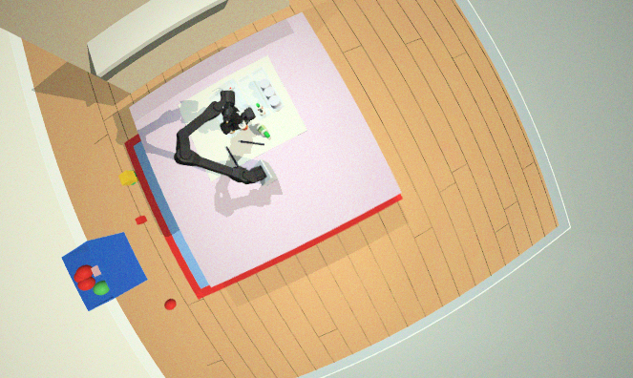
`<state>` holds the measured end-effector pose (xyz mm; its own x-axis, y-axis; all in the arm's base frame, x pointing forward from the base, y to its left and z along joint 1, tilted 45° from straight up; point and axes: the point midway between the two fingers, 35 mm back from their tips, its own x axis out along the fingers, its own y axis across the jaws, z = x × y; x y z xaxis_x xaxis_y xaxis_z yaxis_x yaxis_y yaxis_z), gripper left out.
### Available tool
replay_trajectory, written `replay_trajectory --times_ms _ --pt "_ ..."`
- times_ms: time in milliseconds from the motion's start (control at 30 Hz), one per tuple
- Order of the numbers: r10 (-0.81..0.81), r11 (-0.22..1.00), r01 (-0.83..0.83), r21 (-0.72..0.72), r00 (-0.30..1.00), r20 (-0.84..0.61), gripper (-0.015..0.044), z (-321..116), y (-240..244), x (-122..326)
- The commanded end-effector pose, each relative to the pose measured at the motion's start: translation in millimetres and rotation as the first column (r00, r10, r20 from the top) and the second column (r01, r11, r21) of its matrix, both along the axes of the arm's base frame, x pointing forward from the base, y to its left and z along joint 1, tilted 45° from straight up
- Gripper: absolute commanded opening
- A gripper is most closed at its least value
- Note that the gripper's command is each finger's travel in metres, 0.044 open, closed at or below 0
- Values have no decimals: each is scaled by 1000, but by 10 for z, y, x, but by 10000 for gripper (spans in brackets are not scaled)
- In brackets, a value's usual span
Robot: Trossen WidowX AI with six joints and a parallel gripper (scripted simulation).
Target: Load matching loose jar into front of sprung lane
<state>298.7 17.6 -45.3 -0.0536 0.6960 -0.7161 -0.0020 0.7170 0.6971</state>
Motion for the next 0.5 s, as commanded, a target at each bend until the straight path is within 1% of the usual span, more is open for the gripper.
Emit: replay_trajectory --times_ms 0,467 --pt "-6 1000 6 0 1000 28 0 23 -15 108" --pt "-6 1000 6 0 1000 28 0 29 -18 171"
